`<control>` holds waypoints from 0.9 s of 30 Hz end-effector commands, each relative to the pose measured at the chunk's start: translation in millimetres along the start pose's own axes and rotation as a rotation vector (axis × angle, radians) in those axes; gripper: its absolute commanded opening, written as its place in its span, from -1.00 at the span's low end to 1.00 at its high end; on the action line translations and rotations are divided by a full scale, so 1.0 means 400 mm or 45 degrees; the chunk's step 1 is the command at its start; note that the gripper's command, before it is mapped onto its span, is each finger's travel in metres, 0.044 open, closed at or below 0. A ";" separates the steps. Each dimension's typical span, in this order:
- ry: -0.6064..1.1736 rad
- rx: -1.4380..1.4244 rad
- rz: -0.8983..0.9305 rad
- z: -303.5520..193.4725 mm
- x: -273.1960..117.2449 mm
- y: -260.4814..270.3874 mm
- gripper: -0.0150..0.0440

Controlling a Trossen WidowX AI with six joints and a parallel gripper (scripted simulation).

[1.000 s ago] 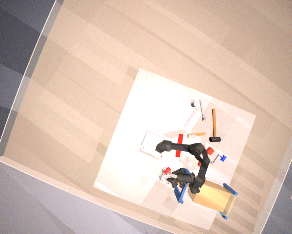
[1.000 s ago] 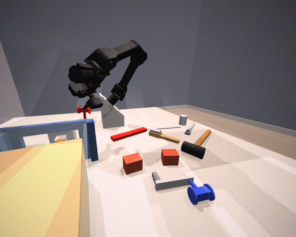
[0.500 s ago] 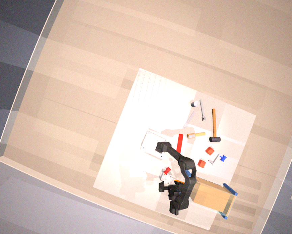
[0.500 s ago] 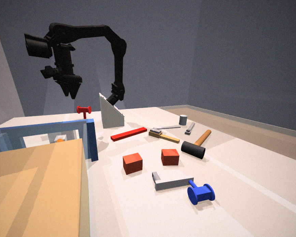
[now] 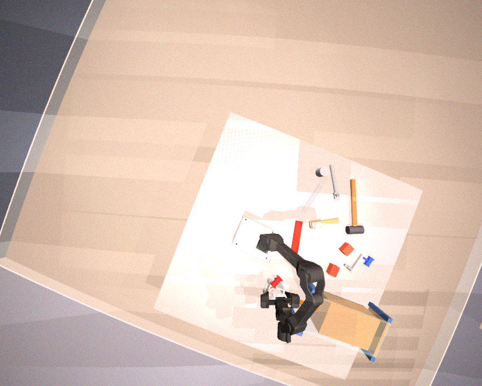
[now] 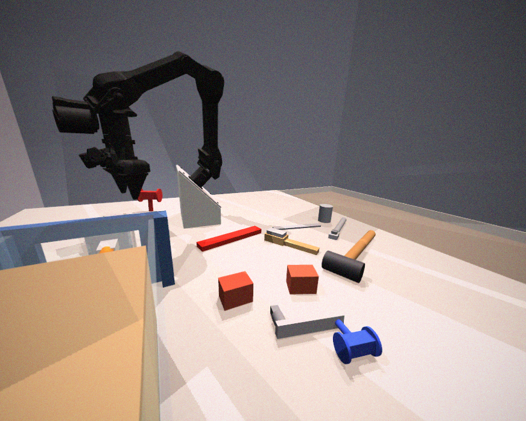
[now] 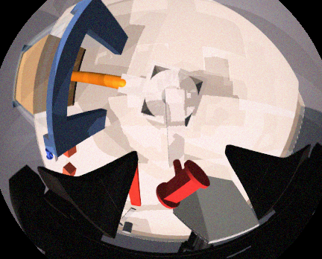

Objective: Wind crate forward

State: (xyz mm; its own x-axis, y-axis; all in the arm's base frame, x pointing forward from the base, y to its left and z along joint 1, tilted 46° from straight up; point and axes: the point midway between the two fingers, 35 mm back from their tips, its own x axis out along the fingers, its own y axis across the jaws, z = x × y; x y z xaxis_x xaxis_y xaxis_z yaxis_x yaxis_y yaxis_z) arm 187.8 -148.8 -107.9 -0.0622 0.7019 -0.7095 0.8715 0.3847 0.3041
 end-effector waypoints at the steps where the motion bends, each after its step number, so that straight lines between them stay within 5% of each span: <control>1: -0.015 0.000 0.010 0.007 0.057 0.005 1.00; 27: -0.014 -0.002 0.012 0.007 0.174 0.006 1.00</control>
State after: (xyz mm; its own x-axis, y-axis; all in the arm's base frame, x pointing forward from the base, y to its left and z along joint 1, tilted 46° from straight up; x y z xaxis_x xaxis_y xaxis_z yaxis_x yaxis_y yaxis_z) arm 187.7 -105.1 -155.7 -0.0509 0.6938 -0.7184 0.8678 0.3867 0.3120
